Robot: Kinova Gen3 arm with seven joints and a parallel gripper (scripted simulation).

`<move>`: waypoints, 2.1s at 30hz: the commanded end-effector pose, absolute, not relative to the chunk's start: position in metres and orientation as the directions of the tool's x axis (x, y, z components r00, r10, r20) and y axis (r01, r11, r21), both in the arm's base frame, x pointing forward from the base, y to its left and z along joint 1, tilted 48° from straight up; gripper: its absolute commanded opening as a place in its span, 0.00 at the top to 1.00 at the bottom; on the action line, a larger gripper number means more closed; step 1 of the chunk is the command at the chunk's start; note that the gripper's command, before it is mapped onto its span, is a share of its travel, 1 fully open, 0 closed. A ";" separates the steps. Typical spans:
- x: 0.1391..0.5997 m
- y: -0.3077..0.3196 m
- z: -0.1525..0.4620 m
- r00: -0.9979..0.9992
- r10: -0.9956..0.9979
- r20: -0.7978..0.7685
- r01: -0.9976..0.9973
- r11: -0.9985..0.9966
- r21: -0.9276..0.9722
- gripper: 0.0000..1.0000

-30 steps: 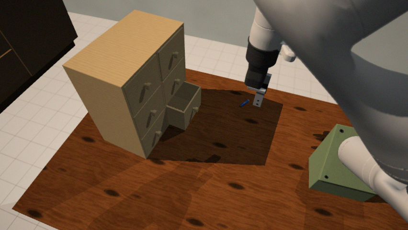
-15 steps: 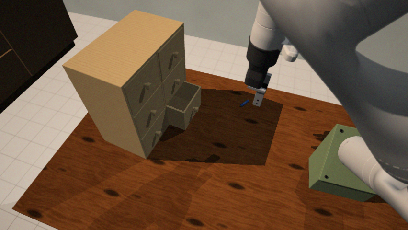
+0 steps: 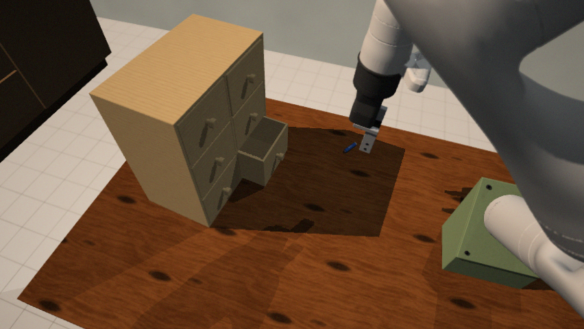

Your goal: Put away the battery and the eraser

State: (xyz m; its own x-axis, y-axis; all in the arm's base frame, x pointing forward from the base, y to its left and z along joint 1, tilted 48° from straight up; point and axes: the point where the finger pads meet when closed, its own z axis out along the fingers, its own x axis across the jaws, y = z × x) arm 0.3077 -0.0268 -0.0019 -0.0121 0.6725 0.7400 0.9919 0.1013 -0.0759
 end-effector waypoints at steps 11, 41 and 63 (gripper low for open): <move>0.310 -0.023 -0.005 -0.009 0.672 0.740 0.998 0.053 -0.036 0.00; 0.322 -0.004 -0.023 -0.009 0.672 0.740 0.984 -0.128 0.128 0.00; 0.333 0.014 -0.039 -0.009 0.672 0.740 0.919 -0.286 0.271 0.00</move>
